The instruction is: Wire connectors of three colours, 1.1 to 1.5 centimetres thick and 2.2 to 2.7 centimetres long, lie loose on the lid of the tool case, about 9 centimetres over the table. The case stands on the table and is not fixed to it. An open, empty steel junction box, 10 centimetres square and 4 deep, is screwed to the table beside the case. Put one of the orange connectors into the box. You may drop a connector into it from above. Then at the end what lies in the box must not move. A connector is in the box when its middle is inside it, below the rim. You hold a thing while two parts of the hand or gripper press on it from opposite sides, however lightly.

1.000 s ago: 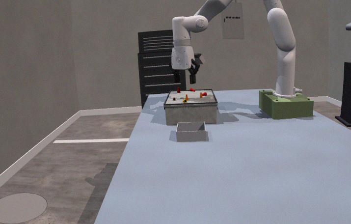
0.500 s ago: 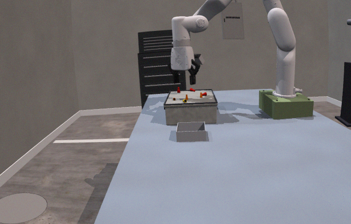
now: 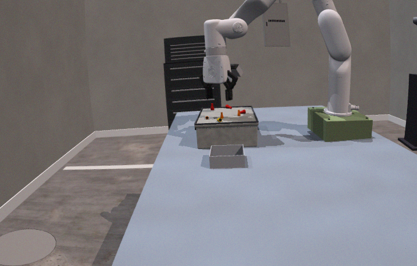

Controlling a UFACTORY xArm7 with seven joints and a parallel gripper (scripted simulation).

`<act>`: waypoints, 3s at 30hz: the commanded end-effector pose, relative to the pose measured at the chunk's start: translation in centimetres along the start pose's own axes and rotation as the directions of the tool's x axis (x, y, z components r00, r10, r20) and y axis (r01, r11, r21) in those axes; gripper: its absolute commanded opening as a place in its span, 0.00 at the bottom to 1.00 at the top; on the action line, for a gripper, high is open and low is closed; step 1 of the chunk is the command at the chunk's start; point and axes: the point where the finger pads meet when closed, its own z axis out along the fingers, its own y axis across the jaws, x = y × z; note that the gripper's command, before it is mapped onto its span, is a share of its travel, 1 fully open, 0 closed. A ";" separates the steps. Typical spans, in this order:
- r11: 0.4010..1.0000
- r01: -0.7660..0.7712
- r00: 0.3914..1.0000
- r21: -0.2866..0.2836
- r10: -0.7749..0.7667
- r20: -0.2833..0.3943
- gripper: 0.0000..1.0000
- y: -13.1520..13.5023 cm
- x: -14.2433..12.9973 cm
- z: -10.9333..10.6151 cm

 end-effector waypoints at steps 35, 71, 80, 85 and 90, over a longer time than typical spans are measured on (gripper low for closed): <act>0.991 0.133 0.991 0.006 -0.133 0.000 1.00 -1.1 1.4 -2.7; 0.793 0.609 0.793 0.003 -0.609 0.000 1.00 -2.5 7.2 -11.8; 0.793 0.609 0.793 0.003 -0.609 0.000 0.00 -2.5 7.2 -11.8; 0.793 0.609 0.793 0.003 -0.609 0.000 0.00 -2.5 7.2 -11.8; 0.793 0.609 0.793 0.003 -0.609 0.000 0.00 -2.5 7.2 -11.8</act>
